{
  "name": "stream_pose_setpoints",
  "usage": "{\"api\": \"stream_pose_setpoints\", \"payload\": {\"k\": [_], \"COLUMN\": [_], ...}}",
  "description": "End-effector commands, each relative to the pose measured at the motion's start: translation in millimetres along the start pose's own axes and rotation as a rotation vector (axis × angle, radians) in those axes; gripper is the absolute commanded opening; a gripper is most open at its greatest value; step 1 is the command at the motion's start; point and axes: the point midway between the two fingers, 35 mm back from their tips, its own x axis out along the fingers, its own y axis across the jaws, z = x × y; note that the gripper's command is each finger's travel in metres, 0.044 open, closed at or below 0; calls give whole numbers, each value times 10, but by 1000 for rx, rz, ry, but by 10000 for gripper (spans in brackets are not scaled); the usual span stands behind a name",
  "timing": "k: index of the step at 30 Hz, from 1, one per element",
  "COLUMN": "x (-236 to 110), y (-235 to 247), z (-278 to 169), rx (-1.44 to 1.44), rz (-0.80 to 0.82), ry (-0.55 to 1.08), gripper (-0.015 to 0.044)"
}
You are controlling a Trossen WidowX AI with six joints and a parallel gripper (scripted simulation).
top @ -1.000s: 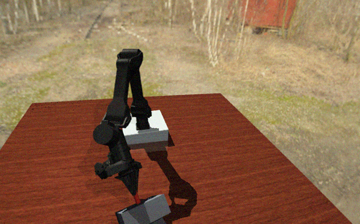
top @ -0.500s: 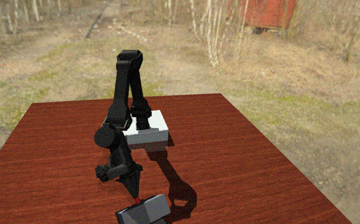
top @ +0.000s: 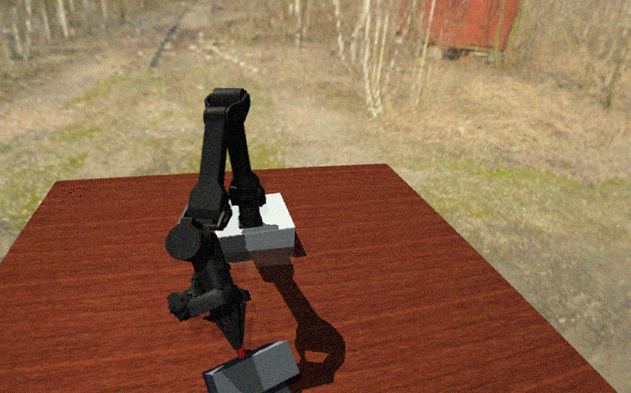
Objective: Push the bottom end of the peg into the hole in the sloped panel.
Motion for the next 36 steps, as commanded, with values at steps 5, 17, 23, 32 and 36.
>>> {"api": "stream_pose_setpoints", "payload": {"k": [5, 17, 23, 32, 36], "x": [-2, -51, -138, -271, -331], "y": [1, 8, 20, 36, 42], "z": [-1, 4, 11, 20, 24], "rx": [0, 0, 0, 1, 2], "rz": [0, -1, -2, -4, -5], "ry": [0, -1, -2, -3, -4], "gripper": [157, 440, 440, 440, 440]}}
